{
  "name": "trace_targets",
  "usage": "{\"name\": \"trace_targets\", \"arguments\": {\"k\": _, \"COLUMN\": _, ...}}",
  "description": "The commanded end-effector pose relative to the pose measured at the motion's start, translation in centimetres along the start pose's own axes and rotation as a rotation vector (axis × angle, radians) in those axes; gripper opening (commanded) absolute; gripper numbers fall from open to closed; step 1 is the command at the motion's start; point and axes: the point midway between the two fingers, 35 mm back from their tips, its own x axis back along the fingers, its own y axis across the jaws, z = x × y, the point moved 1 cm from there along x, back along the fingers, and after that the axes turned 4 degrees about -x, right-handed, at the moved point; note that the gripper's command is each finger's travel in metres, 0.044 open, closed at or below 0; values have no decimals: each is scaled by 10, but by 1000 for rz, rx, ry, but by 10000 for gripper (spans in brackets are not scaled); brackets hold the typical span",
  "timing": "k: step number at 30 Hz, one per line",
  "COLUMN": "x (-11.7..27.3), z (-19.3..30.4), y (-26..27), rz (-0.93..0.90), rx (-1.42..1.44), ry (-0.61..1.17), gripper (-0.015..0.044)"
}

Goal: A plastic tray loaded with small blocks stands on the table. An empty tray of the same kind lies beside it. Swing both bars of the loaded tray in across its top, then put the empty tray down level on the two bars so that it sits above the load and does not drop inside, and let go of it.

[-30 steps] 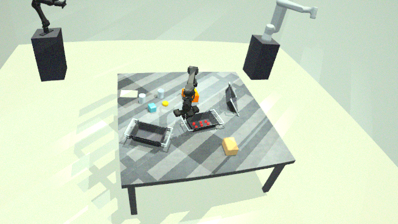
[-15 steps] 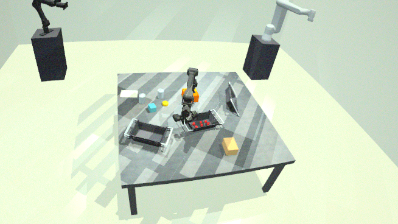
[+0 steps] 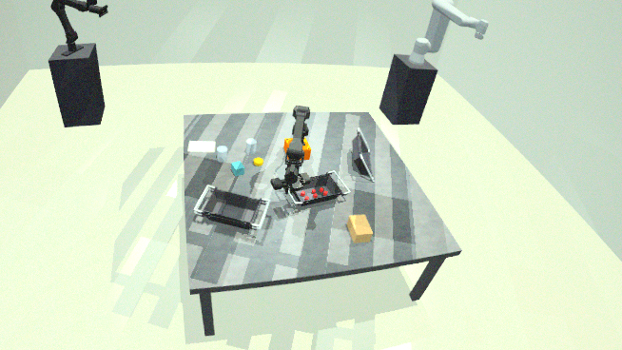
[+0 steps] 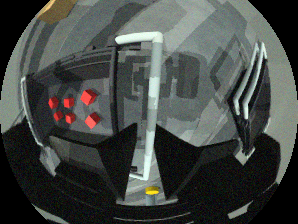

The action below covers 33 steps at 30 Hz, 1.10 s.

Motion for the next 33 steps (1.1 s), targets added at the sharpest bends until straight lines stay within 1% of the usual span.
{"name": "trace_targets", "arguments": {"k": 1, "x": 17, "z": -1, "y": 12, "rz": -2, "rx": 4, "ry": -11, "gripper": 82}}
{"name": "trace_targets", "arguments": {"k": 13, "x": 22, "z": 1, "y": 43, "rz": -5, "rx": 4, "ry": -10, "gripper": 82}}
{"name": "trace_targets", "arguments": {"k": 23, "x": 2, "z": 3, "y": 70, "rz": -7, "rx": 4, "ry": -10, "gripper": 82}}
{"name": "trace_targets", "arguments": {"k": 27, "x": 13, "z": 3, "y": 68, "rz": -7, "rx": 4, "ry": -10, "gripper": 82}}
{"name": "trace_targets", "arguments": {"k": 33, "x": 43, "z": 4, "y": 65, "rz": -7, "rx": 4, "ry": -10, "gripper": 82}}
